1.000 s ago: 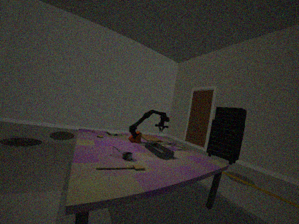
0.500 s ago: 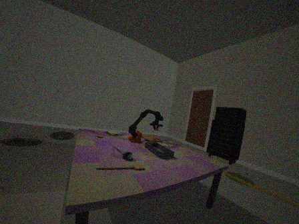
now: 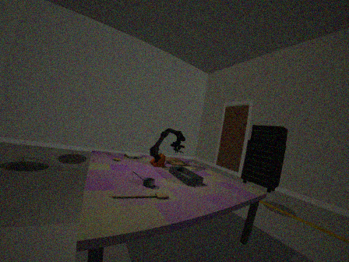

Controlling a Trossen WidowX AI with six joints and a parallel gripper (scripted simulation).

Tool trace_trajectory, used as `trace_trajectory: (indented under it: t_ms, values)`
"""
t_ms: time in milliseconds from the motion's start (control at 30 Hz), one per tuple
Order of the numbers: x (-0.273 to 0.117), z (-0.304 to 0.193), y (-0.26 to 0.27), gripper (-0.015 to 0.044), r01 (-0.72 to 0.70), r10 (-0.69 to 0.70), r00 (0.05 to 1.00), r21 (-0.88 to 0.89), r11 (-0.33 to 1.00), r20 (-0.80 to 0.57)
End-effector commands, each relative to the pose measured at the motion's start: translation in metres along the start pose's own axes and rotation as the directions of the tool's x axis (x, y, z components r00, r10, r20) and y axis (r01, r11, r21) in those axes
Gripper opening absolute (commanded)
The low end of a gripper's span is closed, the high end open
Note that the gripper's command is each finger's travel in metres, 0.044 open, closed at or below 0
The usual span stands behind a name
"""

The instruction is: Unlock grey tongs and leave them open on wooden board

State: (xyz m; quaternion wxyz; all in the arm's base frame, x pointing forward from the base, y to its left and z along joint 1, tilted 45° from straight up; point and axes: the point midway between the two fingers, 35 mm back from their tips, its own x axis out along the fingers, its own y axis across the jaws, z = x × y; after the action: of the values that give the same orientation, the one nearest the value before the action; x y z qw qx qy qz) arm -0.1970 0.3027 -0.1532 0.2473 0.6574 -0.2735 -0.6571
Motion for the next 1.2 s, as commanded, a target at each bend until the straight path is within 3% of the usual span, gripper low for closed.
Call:
trace_trajectory:
  t_ms: [0,233,500,800,1167]
  values:
    - [-0.002,0.0,0.0,-0.015,-0.001,0.001,0.999,-0.004,1.0,0.035]
    - [-0.005,-0.001,-0.003,-0.015,-0.03,0.027,0.969,0.008,1.0,0.245]
    - [-0.016,-0.004,-0.006,-0.015,-0.049,0.038,0.862,0.008,0.999,0.506]
    - [-0.036,-0.014,-0.007,-0.015,-0.042,0.027,0.661,0.001,0.999,0.75]
    - [-0.065,-0.034,-0.001,-0.015,0.001,0.001,0.362,-0.001,1.0,0.932]
